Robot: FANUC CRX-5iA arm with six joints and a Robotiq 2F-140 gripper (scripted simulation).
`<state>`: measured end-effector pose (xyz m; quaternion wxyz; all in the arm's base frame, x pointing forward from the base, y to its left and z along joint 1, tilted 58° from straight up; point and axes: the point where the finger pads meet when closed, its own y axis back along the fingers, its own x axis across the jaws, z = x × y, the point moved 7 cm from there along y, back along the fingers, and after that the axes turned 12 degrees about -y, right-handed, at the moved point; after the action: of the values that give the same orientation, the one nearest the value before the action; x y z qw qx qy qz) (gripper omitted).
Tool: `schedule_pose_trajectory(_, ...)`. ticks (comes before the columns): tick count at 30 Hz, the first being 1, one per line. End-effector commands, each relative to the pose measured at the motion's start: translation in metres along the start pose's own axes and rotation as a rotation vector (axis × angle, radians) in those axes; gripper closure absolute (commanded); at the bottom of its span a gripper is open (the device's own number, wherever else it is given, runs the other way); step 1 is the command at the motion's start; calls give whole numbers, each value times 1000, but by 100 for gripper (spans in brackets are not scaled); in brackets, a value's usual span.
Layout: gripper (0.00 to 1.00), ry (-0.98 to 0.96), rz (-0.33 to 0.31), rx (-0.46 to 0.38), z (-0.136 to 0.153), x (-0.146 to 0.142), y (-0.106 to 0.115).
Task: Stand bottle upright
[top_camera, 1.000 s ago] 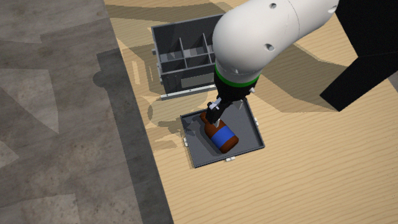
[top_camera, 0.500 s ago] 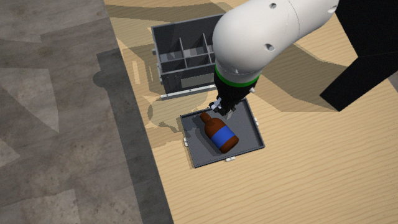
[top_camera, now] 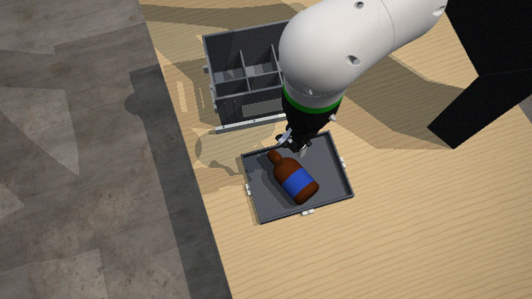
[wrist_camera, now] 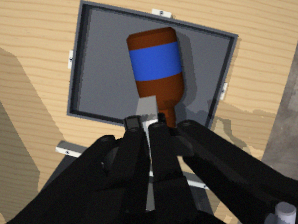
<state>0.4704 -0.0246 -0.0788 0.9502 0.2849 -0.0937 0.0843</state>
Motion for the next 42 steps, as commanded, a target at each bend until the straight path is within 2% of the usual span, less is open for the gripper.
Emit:
schedule_pose_trajectory(1, 100, 1, 0, 1, 36, 19, 0)
schedule_pose_trajectory(4, 100, 1, 0, 0, 49, 25, 0)
schedule_pose_trajectory(5, 62, 1, 0, 0, 49, 25, 0)
schedule_pose_trajectory(42, 62, 1, 0, 0, 49, 25, 0)
